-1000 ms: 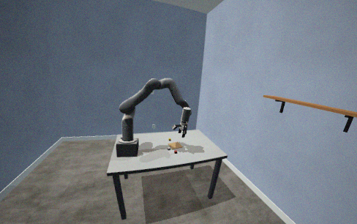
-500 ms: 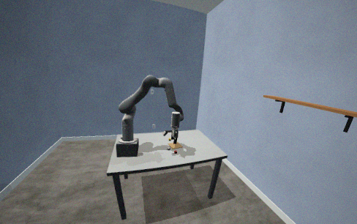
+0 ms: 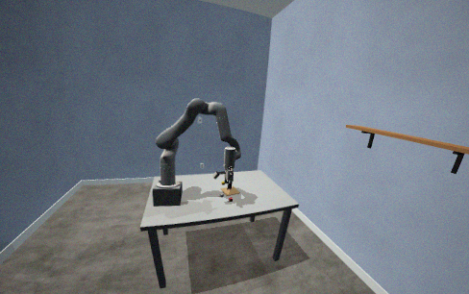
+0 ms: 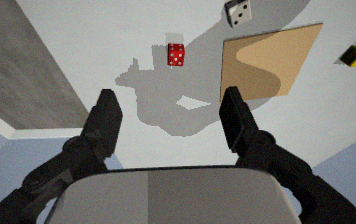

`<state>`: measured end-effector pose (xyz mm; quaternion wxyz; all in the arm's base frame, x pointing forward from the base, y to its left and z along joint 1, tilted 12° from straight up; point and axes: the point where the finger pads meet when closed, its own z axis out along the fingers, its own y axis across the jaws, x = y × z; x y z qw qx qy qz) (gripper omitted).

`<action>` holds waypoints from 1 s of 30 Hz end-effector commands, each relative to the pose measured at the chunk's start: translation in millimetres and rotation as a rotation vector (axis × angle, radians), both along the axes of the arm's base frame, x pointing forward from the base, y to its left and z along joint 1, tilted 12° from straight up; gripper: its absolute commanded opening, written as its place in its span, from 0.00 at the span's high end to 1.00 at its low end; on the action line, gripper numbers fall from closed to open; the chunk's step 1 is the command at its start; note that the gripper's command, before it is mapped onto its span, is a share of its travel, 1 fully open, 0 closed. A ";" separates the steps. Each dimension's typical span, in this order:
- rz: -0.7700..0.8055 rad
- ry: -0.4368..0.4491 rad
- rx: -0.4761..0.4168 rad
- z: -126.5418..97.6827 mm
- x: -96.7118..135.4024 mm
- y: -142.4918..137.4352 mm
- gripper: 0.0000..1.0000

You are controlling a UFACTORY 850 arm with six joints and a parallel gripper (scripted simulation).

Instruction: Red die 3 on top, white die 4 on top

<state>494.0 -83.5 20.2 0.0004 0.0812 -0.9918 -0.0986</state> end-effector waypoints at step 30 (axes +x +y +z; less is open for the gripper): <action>0.001 -0.004 0.008 -103.3 -1.2 21.9 0.00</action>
